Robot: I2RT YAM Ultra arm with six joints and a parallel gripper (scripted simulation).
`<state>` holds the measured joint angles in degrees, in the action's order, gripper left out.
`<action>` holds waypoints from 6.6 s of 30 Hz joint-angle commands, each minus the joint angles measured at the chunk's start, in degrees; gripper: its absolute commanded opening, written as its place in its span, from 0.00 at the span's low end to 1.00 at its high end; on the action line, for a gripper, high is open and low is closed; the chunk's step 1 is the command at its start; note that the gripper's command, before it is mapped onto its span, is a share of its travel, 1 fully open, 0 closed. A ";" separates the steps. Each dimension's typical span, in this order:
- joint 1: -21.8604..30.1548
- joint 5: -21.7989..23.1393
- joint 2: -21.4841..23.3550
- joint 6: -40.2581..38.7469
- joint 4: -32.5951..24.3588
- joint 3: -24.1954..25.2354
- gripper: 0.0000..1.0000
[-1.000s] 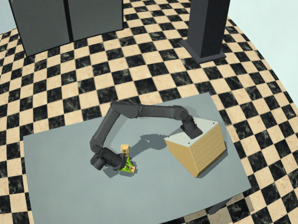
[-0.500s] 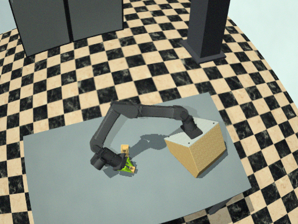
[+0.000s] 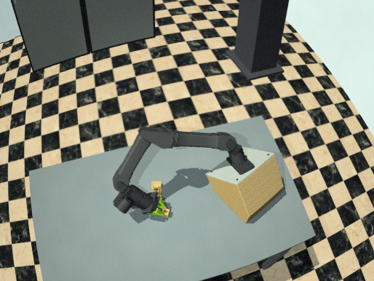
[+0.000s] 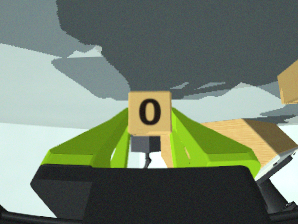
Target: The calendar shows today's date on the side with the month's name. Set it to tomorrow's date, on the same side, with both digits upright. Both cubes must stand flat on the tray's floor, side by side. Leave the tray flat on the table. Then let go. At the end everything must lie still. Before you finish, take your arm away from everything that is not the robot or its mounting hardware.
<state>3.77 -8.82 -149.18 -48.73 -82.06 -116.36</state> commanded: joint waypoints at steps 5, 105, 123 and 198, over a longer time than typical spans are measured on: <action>1.35 0.26 0.44 0.51 0.12 -1.67 0.26; 6.83 2.58 8.08 -5.21 -7.02 1.12 0.64; 12.04 -8.45 17.46 -8.46 7.96 14.31 0.64; 22.76 -32.09 28.96 -12.17 34.46 40.59 1.00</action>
<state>24.97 -40.23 -122.13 -60.38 -48.21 -74.19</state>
